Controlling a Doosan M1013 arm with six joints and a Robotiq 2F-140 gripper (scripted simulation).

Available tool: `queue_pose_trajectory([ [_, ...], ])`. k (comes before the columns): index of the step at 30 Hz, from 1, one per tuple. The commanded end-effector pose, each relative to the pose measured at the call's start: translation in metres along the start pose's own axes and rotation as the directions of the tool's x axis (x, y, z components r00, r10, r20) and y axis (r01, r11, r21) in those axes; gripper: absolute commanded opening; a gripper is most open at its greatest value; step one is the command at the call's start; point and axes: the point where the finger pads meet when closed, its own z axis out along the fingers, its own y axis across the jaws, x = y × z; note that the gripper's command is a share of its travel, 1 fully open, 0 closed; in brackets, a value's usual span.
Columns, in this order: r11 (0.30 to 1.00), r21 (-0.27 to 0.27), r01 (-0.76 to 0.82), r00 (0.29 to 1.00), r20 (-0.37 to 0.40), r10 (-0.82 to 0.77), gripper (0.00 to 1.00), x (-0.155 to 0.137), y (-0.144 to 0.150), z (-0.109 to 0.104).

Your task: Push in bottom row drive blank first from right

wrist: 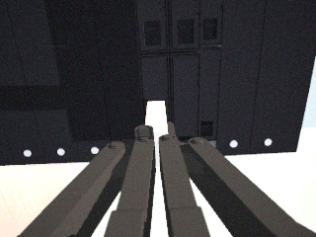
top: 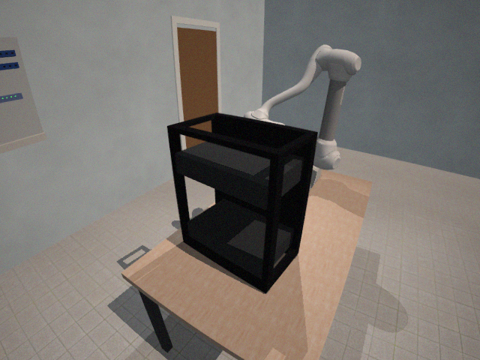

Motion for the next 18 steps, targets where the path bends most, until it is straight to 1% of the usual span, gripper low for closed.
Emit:
queue_pose_trajectory([
  [1,1.0,0.0,0.0,1.0,0.0,0.0,0.0,0.0,0.0001,0.0],
  [7,1.0,0.0,0.0,1.0,0.0,0.0,0.0,0.0,0.0001,0.0004],
  [13,1.0,0.0,0.0,1.0,0.0,0.0,0.0,0.0,0.0001,0.0087],
  [18,1.0,0.0,0.0,1.0,0.0,0.0,0.0,0.0,0.0001,0.01],
])
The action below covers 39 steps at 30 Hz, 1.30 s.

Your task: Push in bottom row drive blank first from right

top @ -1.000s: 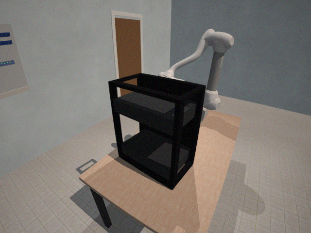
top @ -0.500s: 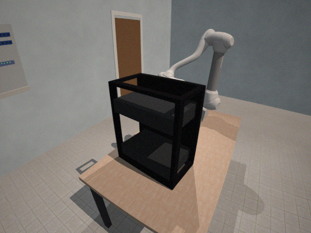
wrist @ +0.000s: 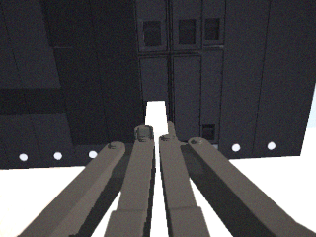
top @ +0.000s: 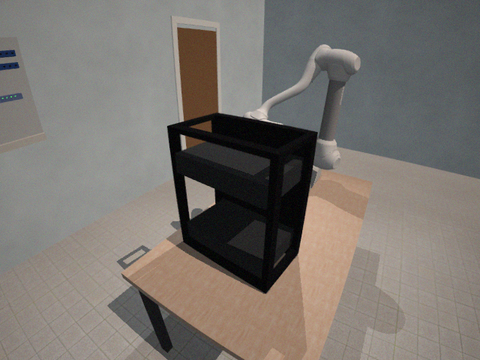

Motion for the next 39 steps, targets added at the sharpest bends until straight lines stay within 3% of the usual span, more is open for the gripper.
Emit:
queue_pose_trajectory([
  [1,1.0,0.0,0.0,1.0,0.0,0.0,0.0,0.0,0.0,0.0],
  [39,1.0,0.0,0.0,1.0,0.0,0.0,0.0,0.0,0.0,0.02],
])
